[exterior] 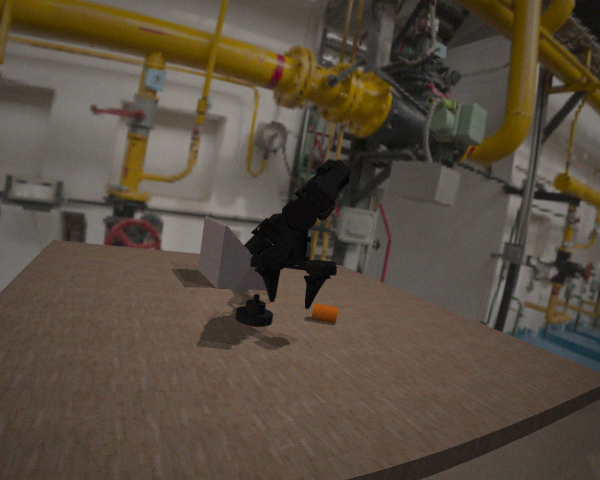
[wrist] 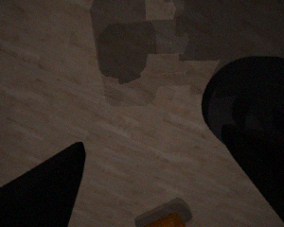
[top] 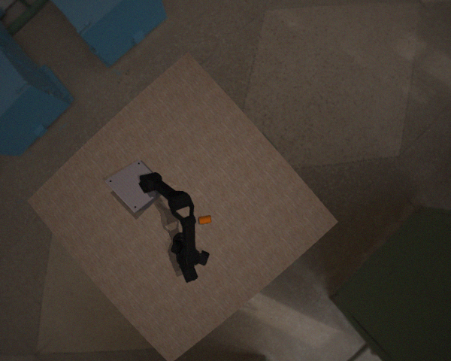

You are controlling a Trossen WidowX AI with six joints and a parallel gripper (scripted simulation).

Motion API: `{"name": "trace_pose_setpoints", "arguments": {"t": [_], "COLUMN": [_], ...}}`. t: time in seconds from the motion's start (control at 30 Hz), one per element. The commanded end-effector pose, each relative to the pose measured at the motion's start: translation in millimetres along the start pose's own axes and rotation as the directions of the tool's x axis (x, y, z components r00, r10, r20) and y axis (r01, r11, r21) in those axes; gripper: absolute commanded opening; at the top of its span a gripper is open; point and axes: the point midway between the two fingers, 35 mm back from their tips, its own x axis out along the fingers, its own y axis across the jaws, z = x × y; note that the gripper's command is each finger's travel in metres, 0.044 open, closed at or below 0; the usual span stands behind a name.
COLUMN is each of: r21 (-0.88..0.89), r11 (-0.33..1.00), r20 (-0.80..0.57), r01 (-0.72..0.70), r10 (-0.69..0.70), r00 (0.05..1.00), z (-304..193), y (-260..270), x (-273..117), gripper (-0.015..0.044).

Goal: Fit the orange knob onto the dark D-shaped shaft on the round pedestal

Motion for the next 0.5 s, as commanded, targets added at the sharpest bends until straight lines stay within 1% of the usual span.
{"name": "trace_pose_setpoints", "arguments": {"t": [0.0, 0.23, 0.47], "r21": [0.403, 0.666, 0.856], "r11": [0.904, 0.725, 0.504], "r20": [0.04, 0.074, 0.124], "r01": [0.144, 0.177, 0.112], "r10": [-0.174, -0.3, -0.411], "r00": [0.984, 0.951, 0.903], "z": [-63, -113, -161], "y": [21, 23, 21], "x": [-6, -10, -18], "gripper": [0.044, 0.044, 0.044]}}
